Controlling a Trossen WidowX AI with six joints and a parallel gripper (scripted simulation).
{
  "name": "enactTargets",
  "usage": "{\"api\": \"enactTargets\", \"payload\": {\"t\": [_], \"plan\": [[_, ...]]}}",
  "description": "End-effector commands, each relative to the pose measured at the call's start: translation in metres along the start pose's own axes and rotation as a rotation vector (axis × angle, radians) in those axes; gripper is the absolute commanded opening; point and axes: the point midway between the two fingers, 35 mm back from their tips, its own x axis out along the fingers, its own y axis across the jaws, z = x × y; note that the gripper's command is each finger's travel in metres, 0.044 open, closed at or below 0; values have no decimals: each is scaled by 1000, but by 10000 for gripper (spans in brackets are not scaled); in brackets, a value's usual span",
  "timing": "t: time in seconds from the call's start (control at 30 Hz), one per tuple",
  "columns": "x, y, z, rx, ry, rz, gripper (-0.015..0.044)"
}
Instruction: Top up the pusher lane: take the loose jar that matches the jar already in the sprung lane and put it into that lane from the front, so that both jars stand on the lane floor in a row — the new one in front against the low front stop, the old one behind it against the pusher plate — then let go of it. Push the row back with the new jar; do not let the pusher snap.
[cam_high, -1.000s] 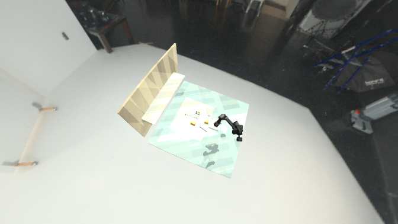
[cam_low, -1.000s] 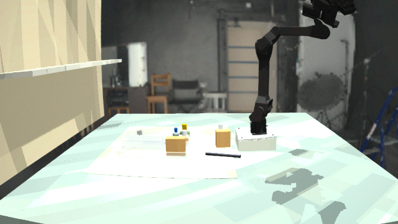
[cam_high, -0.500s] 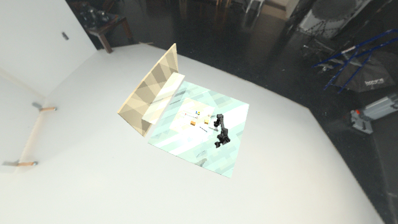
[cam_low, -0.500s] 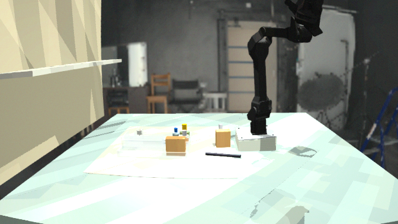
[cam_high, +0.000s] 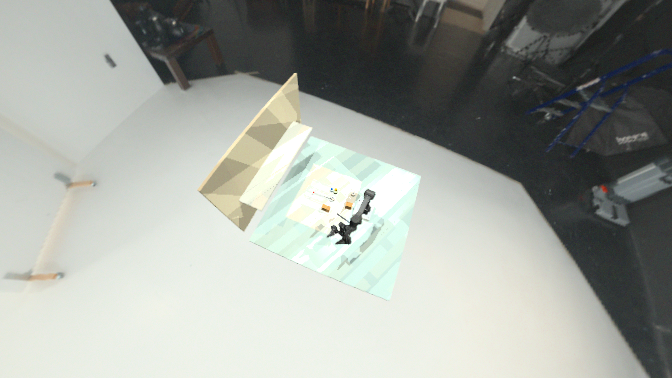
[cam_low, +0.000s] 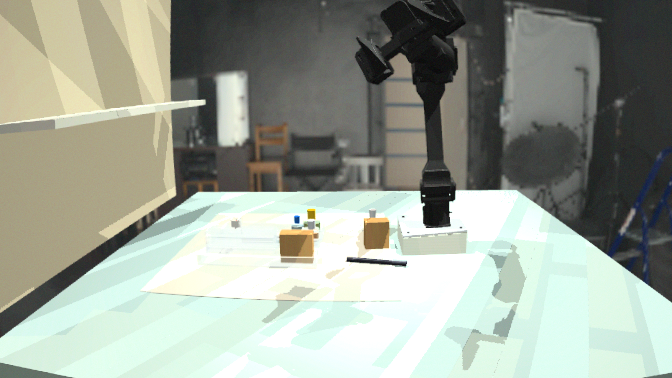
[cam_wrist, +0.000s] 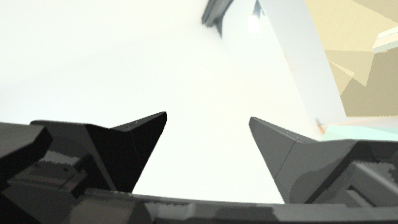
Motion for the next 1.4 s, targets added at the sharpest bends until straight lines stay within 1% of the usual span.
{"api": "enactTargets", "payload": {"t": [0.0,0.17,0.3,0.47,0.6,0.77,1.0,1.2,1.37], "plan": [[6,-50,12,-137,11,-90,440],[8,-126,22,-312,72,-248,440],[-3,-194,35,-447,142,-392,440],[-33,-276,53,-580,258,-573,440],[-70,-337,62,-645,379,-719,440],[-130,-401,73,-680,545,-889,440],[-235,-464,80,-632,793,-1100,440],[-336,-487,76,-483,989,-1245,440],[-419,-482,62,-286,1116,-1331,440]]}}
